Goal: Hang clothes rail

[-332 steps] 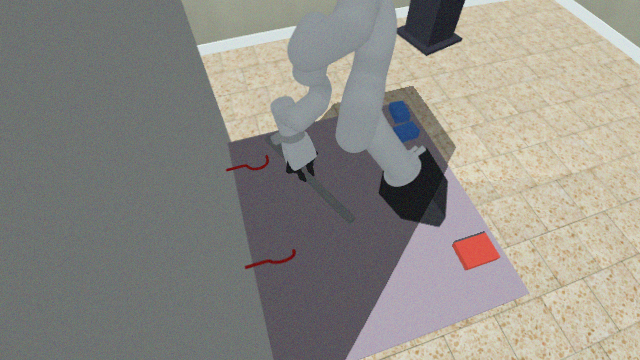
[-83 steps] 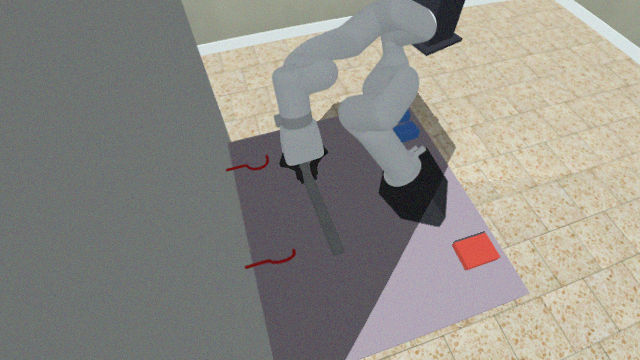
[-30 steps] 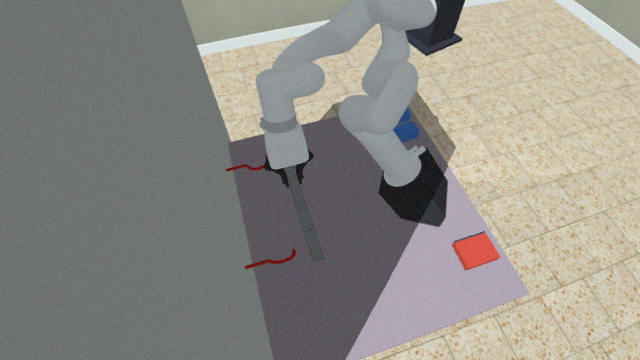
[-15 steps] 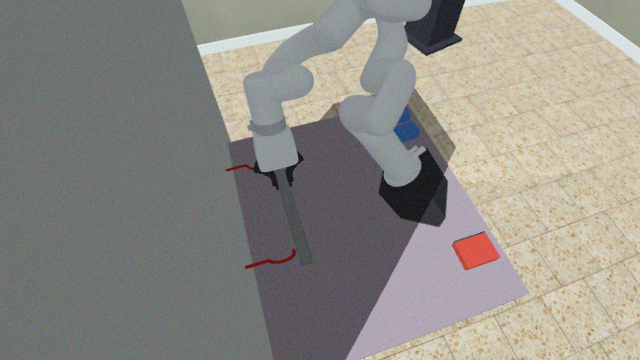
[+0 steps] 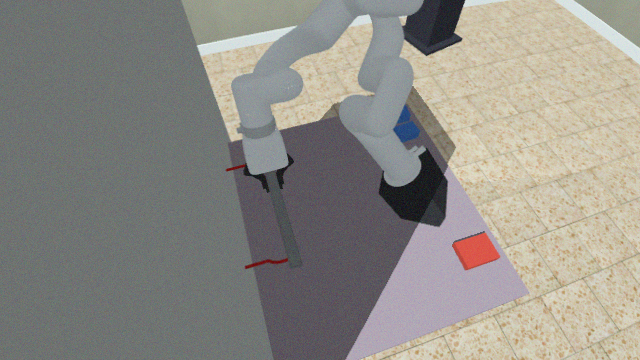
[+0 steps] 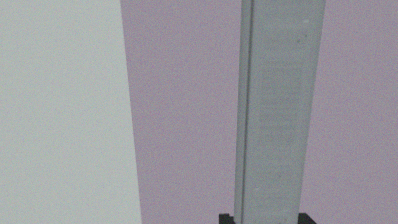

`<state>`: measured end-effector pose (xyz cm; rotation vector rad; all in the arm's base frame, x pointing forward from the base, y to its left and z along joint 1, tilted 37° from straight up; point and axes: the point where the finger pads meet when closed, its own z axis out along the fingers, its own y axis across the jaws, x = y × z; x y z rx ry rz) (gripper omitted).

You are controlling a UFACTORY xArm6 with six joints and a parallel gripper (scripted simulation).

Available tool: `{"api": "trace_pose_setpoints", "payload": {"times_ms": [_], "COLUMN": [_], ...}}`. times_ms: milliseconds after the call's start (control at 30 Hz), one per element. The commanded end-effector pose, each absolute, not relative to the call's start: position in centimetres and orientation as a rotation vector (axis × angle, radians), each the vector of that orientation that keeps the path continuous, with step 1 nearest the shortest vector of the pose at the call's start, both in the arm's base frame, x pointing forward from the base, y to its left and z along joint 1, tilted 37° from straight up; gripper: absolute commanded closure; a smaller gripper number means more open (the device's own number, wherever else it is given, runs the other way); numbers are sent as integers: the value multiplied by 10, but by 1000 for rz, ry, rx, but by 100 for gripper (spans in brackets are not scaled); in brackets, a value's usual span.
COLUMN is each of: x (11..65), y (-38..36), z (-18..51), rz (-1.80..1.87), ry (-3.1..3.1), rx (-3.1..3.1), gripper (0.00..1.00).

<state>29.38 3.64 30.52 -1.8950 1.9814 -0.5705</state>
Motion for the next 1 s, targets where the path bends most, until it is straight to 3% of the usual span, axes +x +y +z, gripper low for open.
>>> {"api": "trace_pose_setpoints", "payload": {"times_ms": [0,967], "x": [301,318], "y": [36,36], "z": [310,321], "rz": [-572,-572], "ry": [1979,1979], "rx": [-1893,-1893], "gripper": [100,100]}}
